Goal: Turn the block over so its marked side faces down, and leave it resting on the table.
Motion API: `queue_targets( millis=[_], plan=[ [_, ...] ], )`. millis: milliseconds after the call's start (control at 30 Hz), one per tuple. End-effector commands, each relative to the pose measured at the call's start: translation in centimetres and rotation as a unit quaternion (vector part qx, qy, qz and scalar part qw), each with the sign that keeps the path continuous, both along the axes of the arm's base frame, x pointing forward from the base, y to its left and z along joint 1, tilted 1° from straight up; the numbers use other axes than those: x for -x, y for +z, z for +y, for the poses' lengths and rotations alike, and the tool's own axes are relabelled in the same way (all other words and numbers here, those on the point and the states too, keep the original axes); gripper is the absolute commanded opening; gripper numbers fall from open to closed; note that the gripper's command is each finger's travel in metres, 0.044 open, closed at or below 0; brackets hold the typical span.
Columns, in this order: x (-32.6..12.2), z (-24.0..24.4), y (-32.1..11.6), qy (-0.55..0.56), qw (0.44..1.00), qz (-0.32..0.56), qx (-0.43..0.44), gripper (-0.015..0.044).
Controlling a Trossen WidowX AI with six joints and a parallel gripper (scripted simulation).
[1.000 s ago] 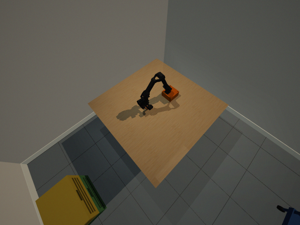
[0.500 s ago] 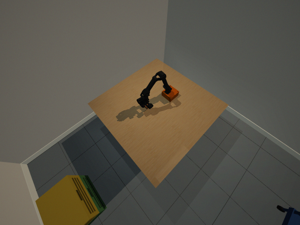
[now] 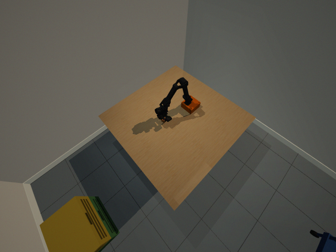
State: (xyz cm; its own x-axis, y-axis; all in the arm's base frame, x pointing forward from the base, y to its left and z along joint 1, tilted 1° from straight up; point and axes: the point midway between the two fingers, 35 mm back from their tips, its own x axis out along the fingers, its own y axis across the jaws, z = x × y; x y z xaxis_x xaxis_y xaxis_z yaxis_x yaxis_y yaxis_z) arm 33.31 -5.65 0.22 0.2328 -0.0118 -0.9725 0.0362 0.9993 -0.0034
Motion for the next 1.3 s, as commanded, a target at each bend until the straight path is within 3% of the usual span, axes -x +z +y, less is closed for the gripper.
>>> queue_targets(
  millis=[0, 567, 733, 1267],
  plan=[
    [0.1, 0.0, -0.1, 0.002, 0.999, -0.033, 0.000, 0.0000],
    [0.9, 0.1, 0.1, 0.006, 0.985, -0.173, 0.007, 0.0000],
    [0.9, 0.1, 0.1, 0.006, 0.984, -0.180, 0.008, 0.0000],
    [-0.7, -0.3, -2.8, 0.004, 0.962, -0.274, 0.010, 0.0000]
  ],
)
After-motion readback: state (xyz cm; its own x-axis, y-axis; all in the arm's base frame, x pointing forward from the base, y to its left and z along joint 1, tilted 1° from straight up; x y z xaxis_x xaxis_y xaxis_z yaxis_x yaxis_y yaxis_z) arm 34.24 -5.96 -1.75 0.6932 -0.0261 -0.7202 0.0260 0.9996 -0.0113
